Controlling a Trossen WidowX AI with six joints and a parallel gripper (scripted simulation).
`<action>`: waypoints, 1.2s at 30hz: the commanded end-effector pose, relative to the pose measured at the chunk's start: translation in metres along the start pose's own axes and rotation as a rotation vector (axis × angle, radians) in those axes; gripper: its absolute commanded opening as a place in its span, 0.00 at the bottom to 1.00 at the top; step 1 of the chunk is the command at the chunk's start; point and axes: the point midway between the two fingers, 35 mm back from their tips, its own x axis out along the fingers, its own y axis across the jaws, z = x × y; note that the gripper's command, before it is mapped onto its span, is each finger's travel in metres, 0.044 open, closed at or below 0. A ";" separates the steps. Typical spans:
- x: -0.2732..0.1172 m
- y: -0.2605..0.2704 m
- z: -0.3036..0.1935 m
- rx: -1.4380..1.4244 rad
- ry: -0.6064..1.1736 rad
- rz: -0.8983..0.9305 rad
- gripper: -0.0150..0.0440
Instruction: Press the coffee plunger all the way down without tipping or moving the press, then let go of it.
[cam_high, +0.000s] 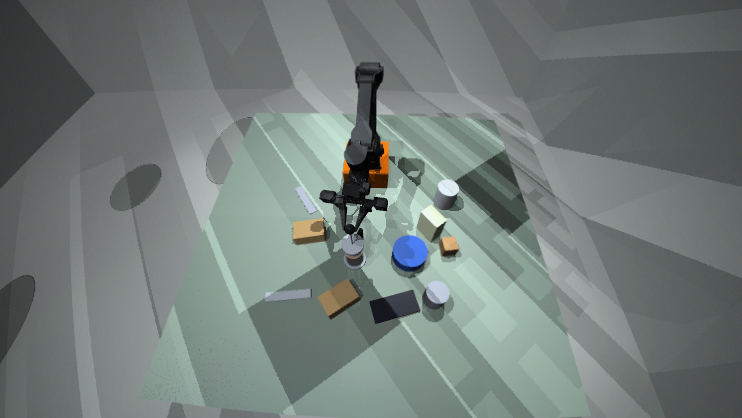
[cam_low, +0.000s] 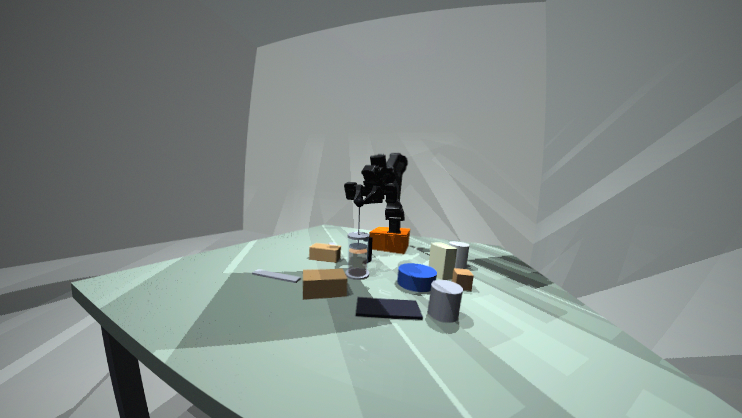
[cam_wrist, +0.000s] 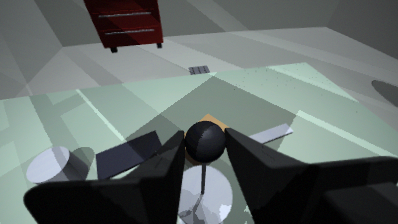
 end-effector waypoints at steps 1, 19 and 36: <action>0.009 0.001 -0.032 -0.007 0.076 0.002 0.46; 0.028 0.000 -0.055 -0.008 0.076 0.002 0.46; 0.047 -0.001 -0.060 -0.008 0.075 0.002 0.46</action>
